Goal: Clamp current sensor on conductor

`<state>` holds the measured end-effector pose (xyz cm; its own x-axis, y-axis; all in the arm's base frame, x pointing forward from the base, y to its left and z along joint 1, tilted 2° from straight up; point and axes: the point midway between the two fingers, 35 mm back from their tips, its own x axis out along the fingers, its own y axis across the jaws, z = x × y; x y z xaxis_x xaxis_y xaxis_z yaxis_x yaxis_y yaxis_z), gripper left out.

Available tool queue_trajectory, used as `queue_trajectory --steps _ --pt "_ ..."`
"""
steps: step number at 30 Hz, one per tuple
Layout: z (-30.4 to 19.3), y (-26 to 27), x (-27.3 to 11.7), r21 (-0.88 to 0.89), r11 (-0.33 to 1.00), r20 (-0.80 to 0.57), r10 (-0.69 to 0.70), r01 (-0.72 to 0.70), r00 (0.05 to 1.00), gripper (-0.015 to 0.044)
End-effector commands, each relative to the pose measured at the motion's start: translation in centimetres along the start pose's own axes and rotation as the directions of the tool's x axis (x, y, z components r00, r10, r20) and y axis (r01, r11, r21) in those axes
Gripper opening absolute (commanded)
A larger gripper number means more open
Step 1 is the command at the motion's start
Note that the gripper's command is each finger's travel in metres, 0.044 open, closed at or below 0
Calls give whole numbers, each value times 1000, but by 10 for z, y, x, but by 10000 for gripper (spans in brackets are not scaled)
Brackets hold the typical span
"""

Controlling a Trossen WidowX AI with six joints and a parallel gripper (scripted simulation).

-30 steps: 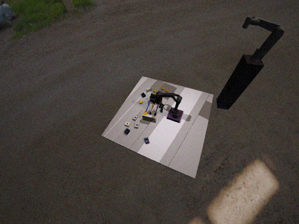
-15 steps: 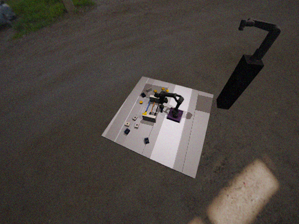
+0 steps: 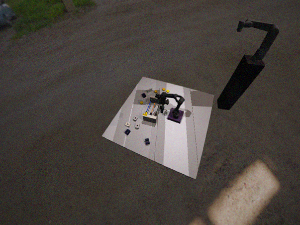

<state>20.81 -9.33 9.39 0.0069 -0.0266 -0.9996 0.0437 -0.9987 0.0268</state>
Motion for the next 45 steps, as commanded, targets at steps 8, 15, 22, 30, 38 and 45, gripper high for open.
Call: queue_trajectory --steps 8,15,22,30,38,45 --pt "0 1 20 10 1000 3 3 -3 1000 440" --pt "1 1 31 10 1000 3 3 -3 1000 440" --pt "2 0 42 10 1000 3 3 -3 1000 440" --pt "1 0 43 7 1000 2 -1 1 1000 361" --pt "1 0 43 7 1000 2 -1 1 1000 230" --pt "1 0 43 7 1000 2 -1 1 1000 183"
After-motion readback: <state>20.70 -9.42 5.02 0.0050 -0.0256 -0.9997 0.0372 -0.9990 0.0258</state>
